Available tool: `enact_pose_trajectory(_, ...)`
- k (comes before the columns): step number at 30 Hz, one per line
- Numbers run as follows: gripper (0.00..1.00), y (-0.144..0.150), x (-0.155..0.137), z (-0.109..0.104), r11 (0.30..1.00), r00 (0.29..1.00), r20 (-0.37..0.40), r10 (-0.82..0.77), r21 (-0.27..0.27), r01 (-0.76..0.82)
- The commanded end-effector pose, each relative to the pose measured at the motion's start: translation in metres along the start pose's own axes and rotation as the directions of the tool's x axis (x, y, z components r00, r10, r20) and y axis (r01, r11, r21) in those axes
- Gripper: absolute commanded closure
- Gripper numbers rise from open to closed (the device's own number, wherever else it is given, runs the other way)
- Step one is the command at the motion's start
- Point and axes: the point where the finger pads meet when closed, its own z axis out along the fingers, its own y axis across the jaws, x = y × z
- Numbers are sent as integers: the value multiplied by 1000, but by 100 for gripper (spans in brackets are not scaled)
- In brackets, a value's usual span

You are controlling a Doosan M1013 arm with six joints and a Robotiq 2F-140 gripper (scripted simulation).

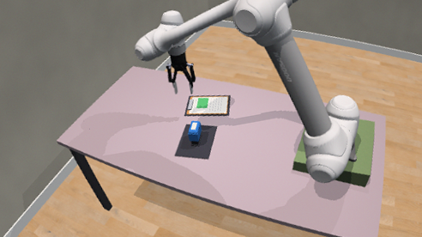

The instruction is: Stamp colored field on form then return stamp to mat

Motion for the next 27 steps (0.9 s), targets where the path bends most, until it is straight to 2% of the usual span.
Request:
enact_pose_trajectory(1,49,-24,54,9,1000,1000,2,1,-3,-1)
enact_pose_trajectory(3,49,-38,85,14,1000,1000,2,1,-3,-1)
enact_pose_trajectory(5,49,-38,85,14,1000,1000,2,1,-3,-1)
enact_pose_trajectory(9,49,-60,134,23,1000,1000,2,1,-3,-1)
enact_pose_trajectory(13,49,-73,164,28,1000,1000,2,1,-3,-1)
enact_pose_trajectory(17,49,-79,176,30,1000,1000,2,1,-3,-1)
enact_pose_trajectory(27,49,-79,177,31,1000,1000,2,1,-3,-1)
